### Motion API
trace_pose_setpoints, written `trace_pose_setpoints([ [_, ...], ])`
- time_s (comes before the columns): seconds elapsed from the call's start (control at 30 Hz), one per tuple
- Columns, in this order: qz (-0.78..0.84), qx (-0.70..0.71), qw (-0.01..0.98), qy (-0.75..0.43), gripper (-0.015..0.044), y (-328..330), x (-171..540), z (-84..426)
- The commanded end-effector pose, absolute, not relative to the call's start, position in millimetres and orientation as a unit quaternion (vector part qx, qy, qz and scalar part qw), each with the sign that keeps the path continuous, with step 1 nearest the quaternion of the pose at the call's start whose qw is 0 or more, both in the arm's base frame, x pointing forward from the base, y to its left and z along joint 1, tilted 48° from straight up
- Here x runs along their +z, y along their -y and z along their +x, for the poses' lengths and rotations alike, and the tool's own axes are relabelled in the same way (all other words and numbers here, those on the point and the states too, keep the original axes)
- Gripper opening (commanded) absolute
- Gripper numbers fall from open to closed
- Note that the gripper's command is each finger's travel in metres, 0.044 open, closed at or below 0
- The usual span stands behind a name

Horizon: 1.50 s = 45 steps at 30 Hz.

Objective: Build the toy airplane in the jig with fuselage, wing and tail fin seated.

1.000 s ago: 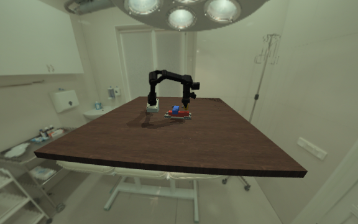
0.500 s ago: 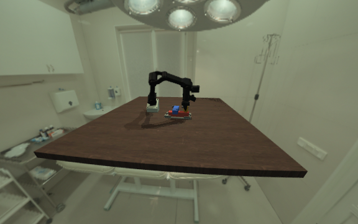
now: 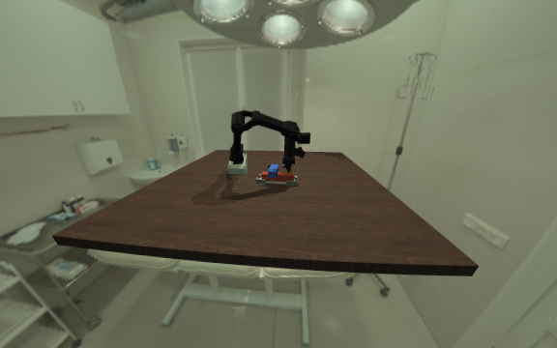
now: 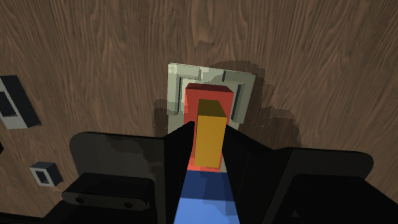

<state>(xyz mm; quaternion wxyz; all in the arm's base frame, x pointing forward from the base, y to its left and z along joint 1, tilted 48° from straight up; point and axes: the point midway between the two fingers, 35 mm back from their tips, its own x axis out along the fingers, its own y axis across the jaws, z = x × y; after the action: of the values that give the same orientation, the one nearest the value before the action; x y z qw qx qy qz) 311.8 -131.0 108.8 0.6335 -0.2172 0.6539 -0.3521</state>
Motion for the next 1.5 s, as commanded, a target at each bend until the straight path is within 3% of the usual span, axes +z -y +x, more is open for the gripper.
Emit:
trace_pose_setpoints([
  [0.0,-0.217,-0.352,0.634,-0.654,0.0184,130,109,312],
  [0.1,-0.217,-0.352,0.634,-0.654,0.026,130,109,312],
  [0.3,-0.217,-0.352,0.634,-0.654,0.026,129,111,313],
  [0.57,-0.219,-0.351,0.635,-0.652,0.026,64,169,321],
  [1.47,-0.219,-0.351,0.635,-0.652,0.026,66,172,324],
])
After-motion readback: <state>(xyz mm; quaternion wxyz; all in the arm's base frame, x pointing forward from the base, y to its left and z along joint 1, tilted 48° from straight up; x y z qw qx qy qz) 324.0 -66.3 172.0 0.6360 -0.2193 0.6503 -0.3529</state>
